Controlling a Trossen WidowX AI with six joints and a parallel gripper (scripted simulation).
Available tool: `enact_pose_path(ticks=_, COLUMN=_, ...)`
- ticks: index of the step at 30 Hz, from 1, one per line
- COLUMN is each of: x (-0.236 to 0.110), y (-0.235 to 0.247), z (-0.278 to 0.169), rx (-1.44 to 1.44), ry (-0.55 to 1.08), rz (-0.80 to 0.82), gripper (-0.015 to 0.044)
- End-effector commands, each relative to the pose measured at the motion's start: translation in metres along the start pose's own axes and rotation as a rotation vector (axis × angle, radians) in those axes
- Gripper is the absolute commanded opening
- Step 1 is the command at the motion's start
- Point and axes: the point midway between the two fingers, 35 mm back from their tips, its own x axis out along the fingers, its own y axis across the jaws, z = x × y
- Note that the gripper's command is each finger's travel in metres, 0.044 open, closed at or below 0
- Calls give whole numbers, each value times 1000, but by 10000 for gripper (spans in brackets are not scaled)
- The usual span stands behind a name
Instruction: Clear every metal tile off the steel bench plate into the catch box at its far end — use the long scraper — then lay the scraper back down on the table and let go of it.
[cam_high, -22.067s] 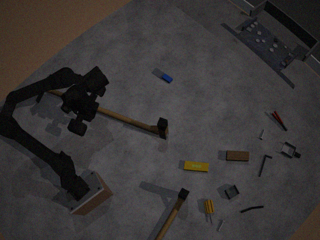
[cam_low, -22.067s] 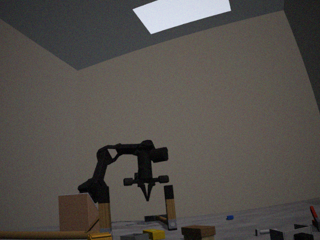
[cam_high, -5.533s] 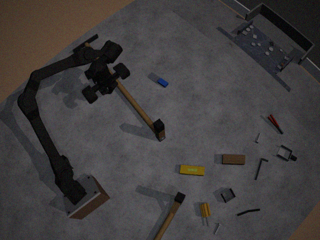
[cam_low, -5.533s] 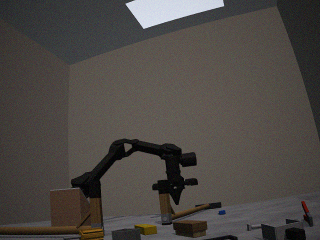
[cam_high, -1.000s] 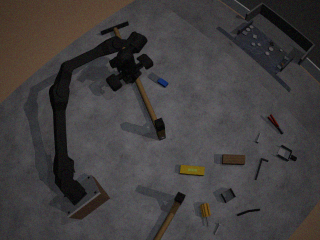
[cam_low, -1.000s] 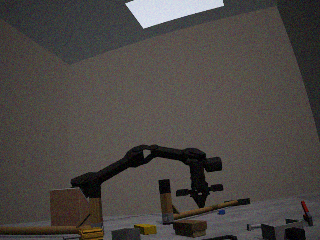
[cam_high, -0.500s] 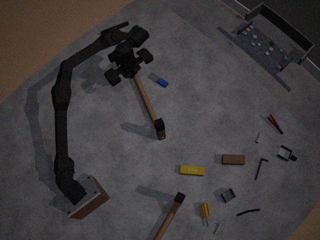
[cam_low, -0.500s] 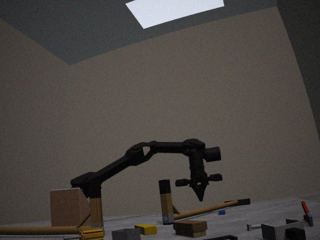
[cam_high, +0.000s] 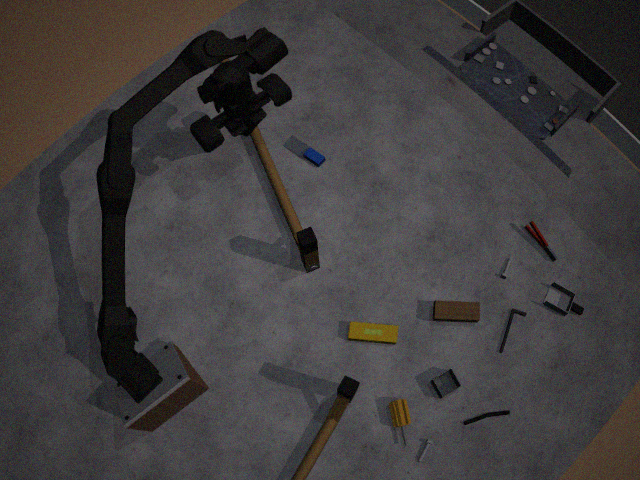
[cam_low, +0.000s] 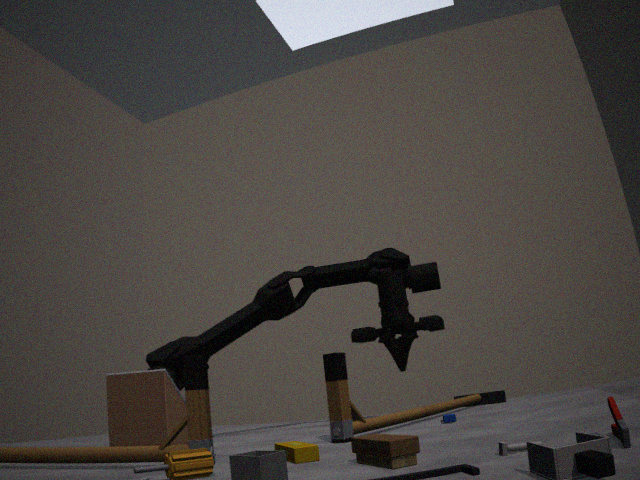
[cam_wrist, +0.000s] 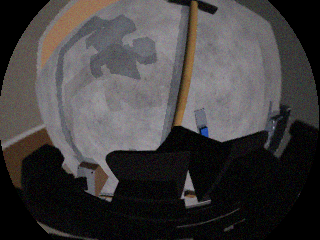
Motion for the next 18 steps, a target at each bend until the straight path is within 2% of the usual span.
enact_pose_path(ticks=1, x=-7, y=1, z=1, rx=9, ry=-8, rz=-3, gripper=0)
enact_pose_path(ticks=18, x=-32, y=14, z=7, rx=401, ry=-68, rz=-60, gripper=0)
